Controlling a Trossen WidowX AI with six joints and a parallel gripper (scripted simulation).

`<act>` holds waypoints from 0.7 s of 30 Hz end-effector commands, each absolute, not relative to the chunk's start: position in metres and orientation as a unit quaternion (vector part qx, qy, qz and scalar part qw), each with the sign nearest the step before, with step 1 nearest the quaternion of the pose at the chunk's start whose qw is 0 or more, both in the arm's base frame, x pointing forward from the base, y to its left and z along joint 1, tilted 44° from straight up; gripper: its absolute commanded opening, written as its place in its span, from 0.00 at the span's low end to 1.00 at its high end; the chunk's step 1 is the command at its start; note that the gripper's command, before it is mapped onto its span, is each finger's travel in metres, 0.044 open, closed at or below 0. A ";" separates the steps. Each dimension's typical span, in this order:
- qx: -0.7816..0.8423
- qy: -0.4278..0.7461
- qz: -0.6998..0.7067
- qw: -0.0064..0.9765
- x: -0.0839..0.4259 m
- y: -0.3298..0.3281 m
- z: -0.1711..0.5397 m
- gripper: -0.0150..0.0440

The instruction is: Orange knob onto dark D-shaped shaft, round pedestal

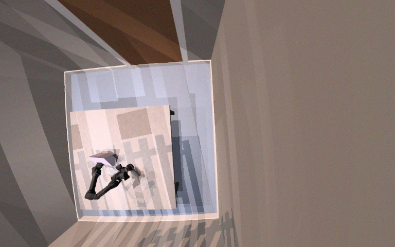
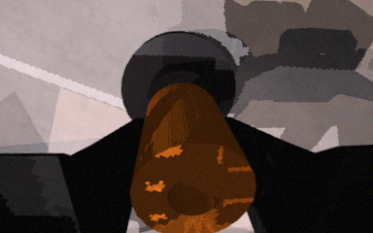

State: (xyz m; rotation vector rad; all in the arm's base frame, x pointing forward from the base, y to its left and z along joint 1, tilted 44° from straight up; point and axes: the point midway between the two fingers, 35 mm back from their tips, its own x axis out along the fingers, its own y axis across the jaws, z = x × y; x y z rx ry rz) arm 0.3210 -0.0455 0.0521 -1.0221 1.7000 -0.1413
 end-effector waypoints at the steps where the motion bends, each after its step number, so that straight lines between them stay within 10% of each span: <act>1: -0.435 0.716 -0.056 0.542 0.322 -0.047 0.051 0.25; 21: -0.451 0.718 -0.035 0.529 0.322 -0.044 0.055 0.25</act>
